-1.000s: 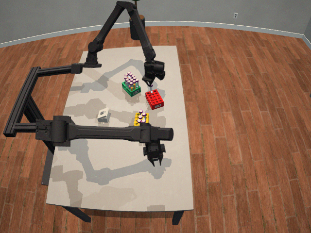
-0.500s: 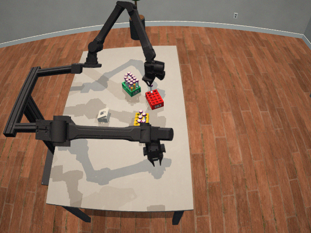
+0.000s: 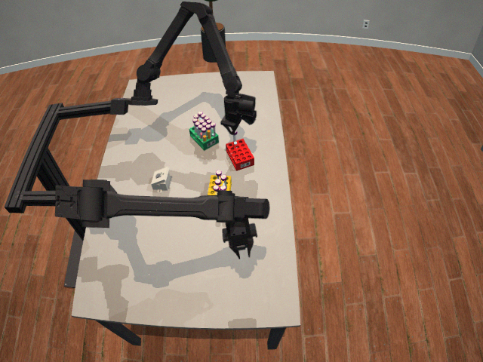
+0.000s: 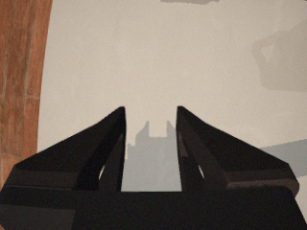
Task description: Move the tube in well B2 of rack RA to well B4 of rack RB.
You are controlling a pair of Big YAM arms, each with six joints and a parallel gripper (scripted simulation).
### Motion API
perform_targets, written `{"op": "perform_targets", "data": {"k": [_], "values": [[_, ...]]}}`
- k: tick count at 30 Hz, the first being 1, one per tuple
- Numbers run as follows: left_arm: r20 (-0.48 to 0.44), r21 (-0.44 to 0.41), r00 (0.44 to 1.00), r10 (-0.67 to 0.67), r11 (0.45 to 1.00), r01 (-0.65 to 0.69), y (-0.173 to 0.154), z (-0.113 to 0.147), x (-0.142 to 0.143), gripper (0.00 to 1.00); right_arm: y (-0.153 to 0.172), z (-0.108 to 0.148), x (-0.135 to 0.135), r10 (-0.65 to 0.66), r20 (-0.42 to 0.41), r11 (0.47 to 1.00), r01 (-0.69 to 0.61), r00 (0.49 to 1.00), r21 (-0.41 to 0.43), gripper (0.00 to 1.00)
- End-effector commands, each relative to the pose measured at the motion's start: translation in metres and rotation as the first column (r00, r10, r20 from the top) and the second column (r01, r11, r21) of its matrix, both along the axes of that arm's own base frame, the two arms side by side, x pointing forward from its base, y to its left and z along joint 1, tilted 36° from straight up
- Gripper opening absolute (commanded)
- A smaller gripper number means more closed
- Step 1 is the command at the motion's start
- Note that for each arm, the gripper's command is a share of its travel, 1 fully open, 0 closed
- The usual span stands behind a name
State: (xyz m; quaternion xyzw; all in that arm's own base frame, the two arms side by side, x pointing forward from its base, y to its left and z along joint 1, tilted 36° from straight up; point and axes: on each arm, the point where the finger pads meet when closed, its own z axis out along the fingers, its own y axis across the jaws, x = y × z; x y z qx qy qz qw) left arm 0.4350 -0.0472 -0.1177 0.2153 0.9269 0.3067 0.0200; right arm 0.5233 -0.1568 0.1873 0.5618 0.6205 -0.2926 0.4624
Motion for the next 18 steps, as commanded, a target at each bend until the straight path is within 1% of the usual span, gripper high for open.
{"op": "perform_targets", "data": {"k": [1,3,7,12,18], "values": [[-0.014,0.006,1.000,0.006,1.000,-0.006,0.008,-0.007,0.002,0.00,0.002,0.012,0.007,0.003,0.029,1.000,-0.003,1.000,-0.001,0.30],[-0.027,0.010,1.000,0.007,1.000,-0.006,0.008,-0.006,-0.001,0.00,0.002,0.012,0.007,0.003,0.029,1.000,-0.003,1.000,-0.001,0.30],[-0.020,0.009,1.000,0.002,1.000,-0.002,0.000,-0.004,-0.001,0.00,0.002,0.012,0.007,0.003,0.029,1.000,-0.003,1.000,-0.001,0.30],[0.032,-0.010,0.999,-0.012,1.000,0.012,-0.017,0.016,0.014,0.00,0.002,0.012,0.007,0.003,0.029,1.000,-0.003,1.000,-0.001,0.30],[0.035,-0.012,0.999,-0.007,1.000,0.008,-0.017,0.020,0.016,0.00,0.002,0.012,0.007,0.003,0.029,1.000,-0.003,1.000,-0.001,0.30]]}}
